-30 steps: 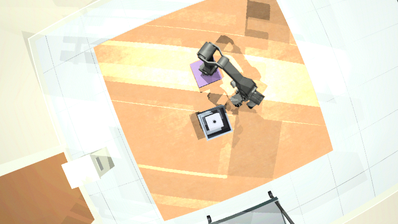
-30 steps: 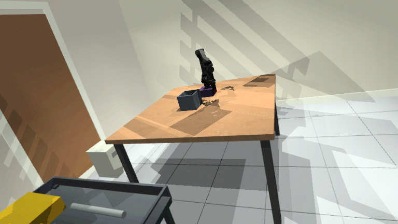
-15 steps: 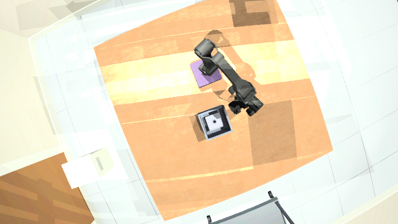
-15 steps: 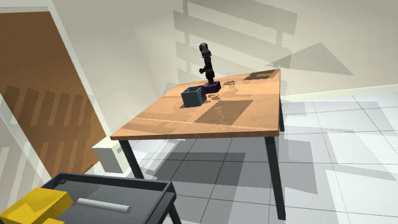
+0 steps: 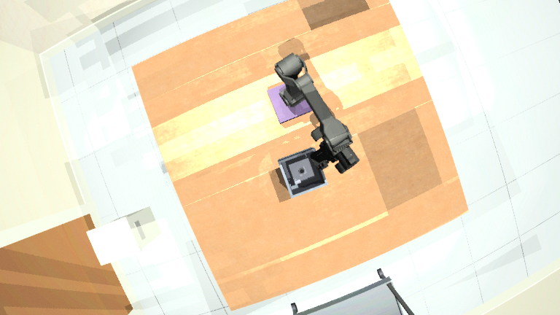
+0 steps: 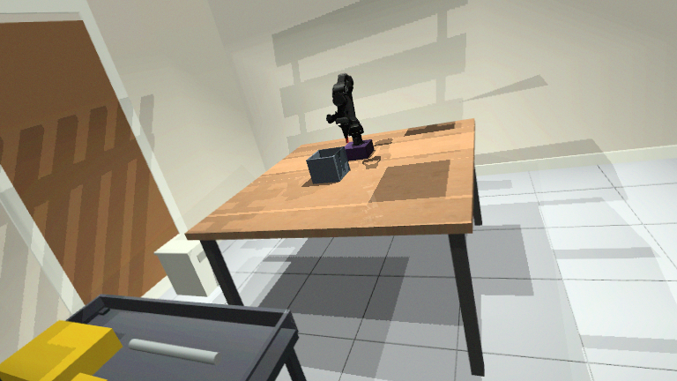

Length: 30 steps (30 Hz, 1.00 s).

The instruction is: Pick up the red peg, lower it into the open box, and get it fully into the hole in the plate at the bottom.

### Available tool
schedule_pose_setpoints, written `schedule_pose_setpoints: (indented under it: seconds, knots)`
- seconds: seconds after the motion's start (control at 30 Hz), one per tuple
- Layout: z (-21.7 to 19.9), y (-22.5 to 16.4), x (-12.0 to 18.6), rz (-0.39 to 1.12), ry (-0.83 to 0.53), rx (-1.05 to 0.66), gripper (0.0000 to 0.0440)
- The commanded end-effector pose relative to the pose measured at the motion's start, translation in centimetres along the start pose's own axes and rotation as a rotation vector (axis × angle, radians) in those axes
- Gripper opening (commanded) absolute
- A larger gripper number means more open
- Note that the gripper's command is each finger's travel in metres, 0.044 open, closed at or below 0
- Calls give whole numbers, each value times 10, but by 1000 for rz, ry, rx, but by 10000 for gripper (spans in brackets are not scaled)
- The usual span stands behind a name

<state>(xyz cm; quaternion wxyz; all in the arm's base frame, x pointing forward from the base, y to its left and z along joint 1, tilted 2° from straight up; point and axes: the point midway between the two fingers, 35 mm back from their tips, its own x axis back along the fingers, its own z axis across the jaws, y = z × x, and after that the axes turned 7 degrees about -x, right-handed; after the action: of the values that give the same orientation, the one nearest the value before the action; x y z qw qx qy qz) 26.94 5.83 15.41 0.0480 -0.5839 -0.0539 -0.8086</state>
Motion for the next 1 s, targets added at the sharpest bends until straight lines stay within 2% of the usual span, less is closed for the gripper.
schedule_pose_setpoints:
  seconds: [0.0,0.97]
  knots:
    - [1,15,0,-28,-16,-5,0]
    - [1,87,-26,-58,-141,-42,0]
